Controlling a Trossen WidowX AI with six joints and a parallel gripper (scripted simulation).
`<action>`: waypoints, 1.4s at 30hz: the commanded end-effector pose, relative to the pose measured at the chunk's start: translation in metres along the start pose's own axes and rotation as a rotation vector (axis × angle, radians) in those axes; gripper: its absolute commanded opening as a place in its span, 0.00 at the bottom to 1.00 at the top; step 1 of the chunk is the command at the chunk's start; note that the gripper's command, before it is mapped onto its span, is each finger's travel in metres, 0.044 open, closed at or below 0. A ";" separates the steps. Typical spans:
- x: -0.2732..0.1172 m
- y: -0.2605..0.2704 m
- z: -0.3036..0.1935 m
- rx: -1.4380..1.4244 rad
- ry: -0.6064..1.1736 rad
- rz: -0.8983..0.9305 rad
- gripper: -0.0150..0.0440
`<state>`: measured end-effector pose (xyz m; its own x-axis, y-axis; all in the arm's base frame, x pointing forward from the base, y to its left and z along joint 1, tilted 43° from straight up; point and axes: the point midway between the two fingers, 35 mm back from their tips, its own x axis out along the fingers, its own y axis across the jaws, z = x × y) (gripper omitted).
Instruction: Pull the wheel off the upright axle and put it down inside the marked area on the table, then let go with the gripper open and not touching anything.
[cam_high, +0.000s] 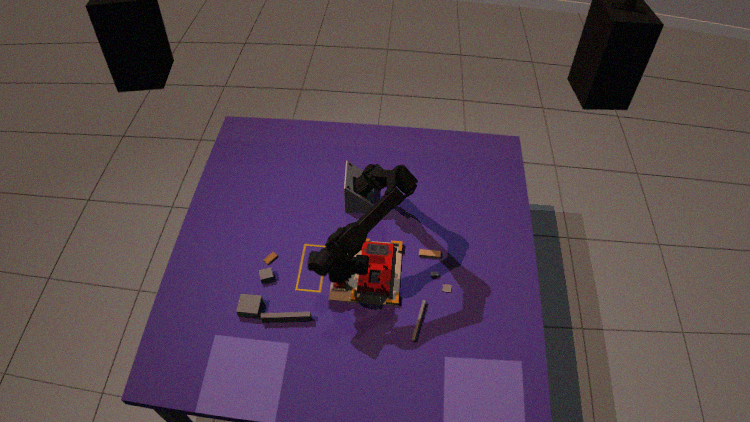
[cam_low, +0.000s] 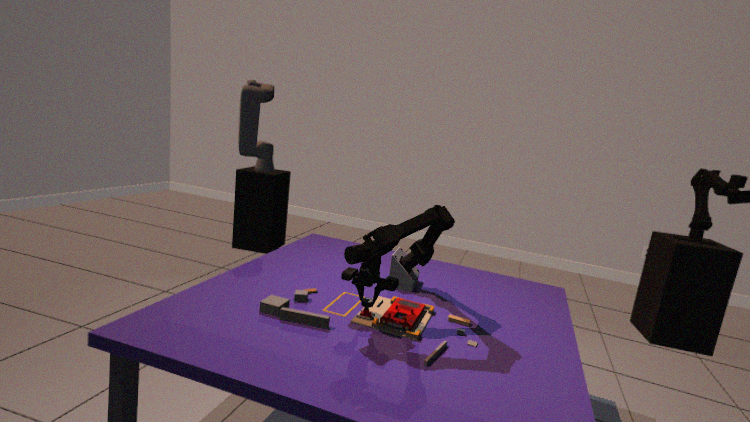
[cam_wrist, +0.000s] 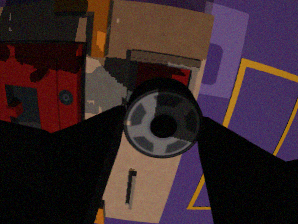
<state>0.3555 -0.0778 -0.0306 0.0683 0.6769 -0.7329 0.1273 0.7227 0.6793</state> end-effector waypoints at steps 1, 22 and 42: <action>-0.014 -0.001 0.000 0.005 -0.021 -0.005 0.25; -0.023 -0.001 0.000 0.006 -0.023 -0.005 0.25; -0.052 -0.038 -0.018 0.012 -0.026 -0.011 0.25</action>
<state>0.3401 -0.1279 -0.0066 0.0971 0.6658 -0.7398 0.1336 0.7278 0.6726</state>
